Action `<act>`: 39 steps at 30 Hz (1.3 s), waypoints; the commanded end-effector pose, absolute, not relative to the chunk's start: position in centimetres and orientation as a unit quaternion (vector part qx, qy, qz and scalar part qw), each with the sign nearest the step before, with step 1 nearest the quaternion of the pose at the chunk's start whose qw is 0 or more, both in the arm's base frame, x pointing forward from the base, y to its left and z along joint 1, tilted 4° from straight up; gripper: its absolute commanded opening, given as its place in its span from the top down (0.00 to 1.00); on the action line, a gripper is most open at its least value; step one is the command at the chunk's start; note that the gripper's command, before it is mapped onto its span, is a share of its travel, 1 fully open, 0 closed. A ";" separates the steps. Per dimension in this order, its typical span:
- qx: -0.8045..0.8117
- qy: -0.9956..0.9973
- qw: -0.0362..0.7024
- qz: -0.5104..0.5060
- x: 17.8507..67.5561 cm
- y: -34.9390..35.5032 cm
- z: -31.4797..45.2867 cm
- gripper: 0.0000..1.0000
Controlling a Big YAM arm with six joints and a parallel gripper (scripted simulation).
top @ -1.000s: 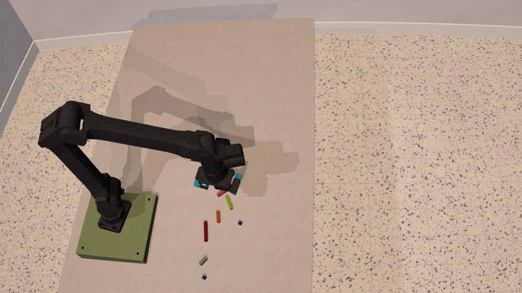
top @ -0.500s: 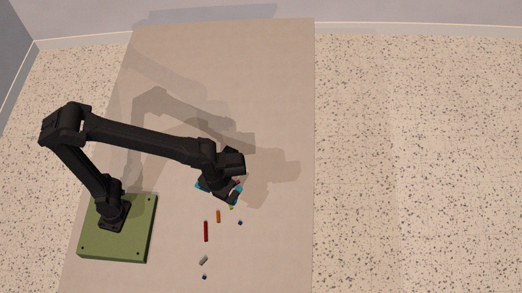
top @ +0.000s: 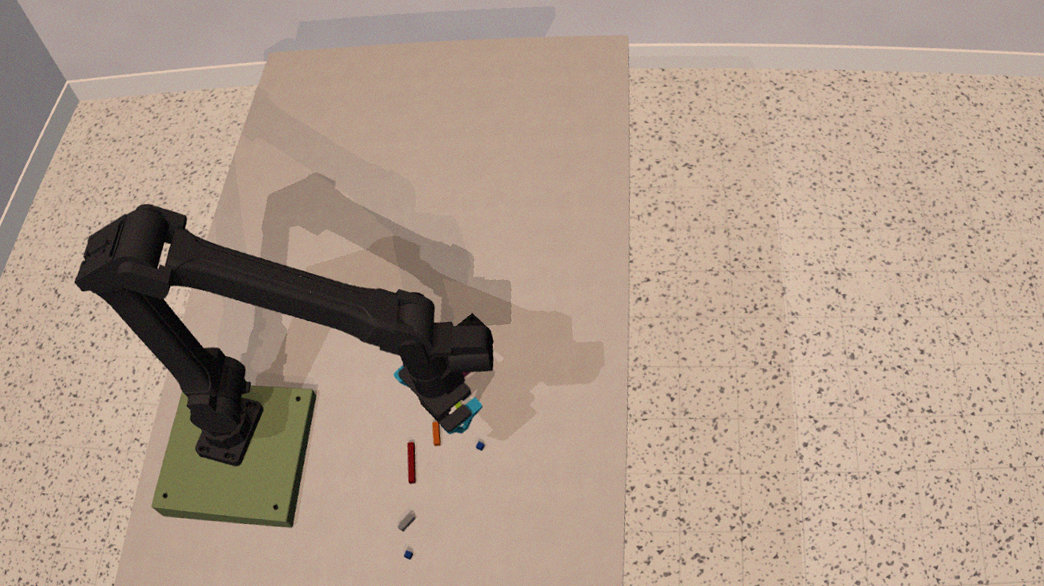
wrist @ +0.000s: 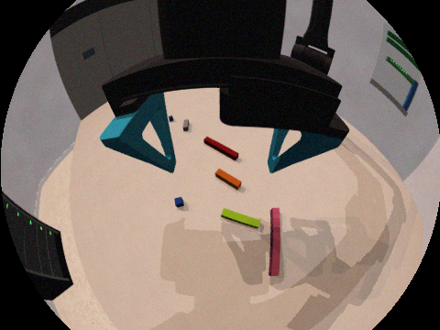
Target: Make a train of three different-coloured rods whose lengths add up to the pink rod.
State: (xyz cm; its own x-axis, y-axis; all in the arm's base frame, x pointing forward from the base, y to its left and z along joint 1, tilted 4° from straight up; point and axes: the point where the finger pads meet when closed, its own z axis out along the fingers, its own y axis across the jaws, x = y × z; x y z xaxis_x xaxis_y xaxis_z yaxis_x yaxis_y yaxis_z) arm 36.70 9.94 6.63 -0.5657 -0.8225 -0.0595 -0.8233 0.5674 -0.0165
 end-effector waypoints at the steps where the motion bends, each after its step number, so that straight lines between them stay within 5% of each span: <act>1: -0.417 0.907 0.057 0.004 39.4 9.8 8.5 0.00; 39: -0.223 0.973 0.057 0.012 40.2 6.4 8.4 0.00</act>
